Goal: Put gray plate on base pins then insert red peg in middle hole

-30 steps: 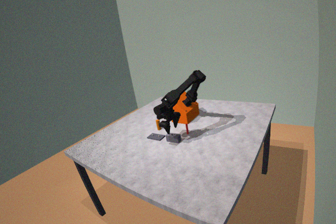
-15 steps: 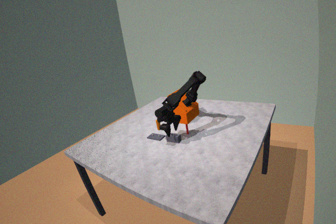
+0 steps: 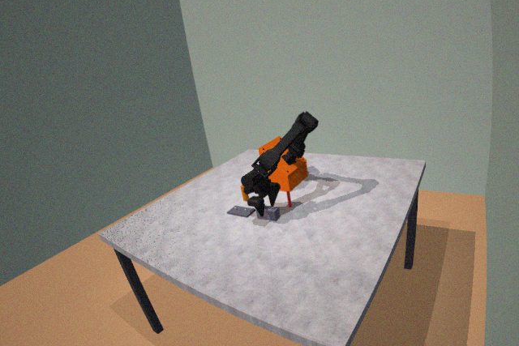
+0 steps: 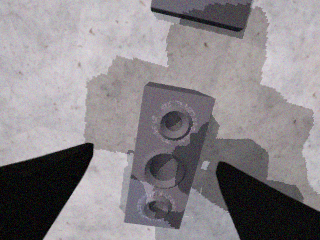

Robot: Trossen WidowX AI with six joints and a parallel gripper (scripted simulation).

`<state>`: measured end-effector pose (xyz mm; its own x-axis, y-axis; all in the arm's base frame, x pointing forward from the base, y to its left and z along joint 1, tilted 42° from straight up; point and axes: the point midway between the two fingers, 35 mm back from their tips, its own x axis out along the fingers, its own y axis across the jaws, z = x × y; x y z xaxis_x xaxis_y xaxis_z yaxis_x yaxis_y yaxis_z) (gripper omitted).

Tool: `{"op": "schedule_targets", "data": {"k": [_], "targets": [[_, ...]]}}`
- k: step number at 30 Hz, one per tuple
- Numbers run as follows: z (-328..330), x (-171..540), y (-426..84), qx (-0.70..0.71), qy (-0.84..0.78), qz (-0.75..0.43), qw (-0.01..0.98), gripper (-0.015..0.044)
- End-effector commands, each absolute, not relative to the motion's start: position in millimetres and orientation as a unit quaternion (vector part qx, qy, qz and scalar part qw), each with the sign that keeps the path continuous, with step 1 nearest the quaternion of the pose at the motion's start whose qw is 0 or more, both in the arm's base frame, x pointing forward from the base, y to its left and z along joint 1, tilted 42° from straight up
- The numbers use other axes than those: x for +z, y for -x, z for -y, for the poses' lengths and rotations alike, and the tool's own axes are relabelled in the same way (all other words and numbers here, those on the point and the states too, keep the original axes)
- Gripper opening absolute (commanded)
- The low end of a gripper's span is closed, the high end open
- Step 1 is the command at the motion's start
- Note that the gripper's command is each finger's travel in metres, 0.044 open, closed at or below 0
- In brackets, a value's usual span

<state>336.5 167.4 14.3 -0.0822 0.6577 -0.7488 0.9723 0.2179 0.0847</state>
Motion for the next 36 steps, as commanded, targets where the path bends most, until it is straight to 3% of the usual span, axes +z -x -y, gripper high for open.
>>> {"op": "schedule_targets", "data": {"k": [1,15,27,36], "targets": [[-172.3,5.1,-332.6,-0.232,-0.58,-0.703,0.34,0.044],[-185.7,-9.1,-329.5,-0.232,-0.581,-0.703,0.339,0.044],[-185.7,-9.1,-329.5,-0.232,-0.581,-0.703,0.339,0.0125],[-185.7,-9.1,-329.5,-0.232,-0.581,-0.703,0.339,0.0065]]}}
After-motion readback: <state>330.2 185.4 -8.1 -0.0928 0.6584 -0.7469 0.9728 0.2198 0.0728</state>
